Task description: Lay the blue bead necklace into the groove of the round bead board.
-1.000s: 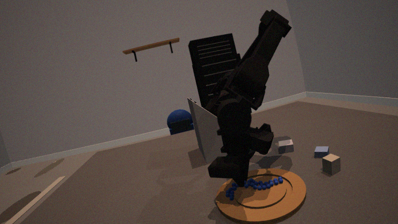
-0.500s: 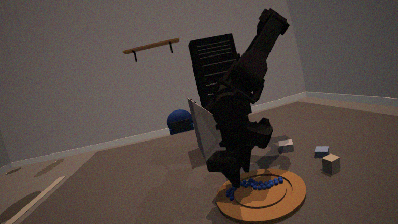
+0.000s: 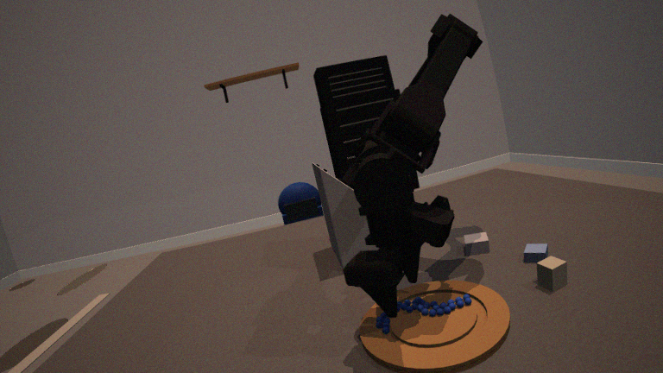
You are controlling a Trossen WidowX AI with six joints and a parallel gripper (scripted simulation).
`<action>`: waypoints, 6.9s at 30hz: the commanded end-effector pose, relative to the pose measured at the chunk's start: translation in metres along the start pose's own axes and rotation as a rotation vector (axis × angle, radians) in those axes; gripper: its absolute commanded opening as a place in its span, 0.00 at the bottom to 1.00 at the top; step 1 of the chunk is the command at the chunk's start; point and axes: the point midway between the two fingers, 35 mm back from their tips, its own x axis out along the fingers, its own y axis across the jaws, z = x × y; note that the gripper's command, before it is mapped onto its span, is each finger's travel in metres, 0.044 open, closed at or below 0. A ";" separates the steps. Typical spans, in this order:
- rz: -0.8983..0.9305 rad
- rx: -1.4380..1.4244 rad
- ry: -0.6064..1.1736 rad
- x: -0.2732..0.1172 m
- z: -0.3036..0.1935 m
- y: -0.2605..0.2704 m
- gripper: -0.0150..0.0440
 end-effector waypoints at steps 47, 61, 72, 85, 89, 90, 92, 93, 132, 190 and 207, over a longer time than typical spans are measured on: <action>0.001 0.222 0.000 0.015 0.013 0.009 0.78; -0.001 0.217 0.003 0.014 0.013 0.009 0.35; -0.001 0.217 0.003 0.014 0.013 0.009 0.25; -0.001 0.217 0.003 0.014 0.013 0.009 0.25; -0.001 0.217 0.003 0.014 0.013 0.009 0.25; -0.001 0.217 0.003 0.014 0.013 0.009 0.25; -0.001 0.217 0.003 0.014 0.013 0.009 0.25; -0.001 0.217 0.003 0.014 0.013 0.009 0.25; 0.001 0.222 0.000 0.004 0.013 0.019 0.25; 0.000 0.529 0.000 -0.022 0.043 0.008 0.78; -0.004 0.560 -0.003 -0.013 0.048 0.006 0.78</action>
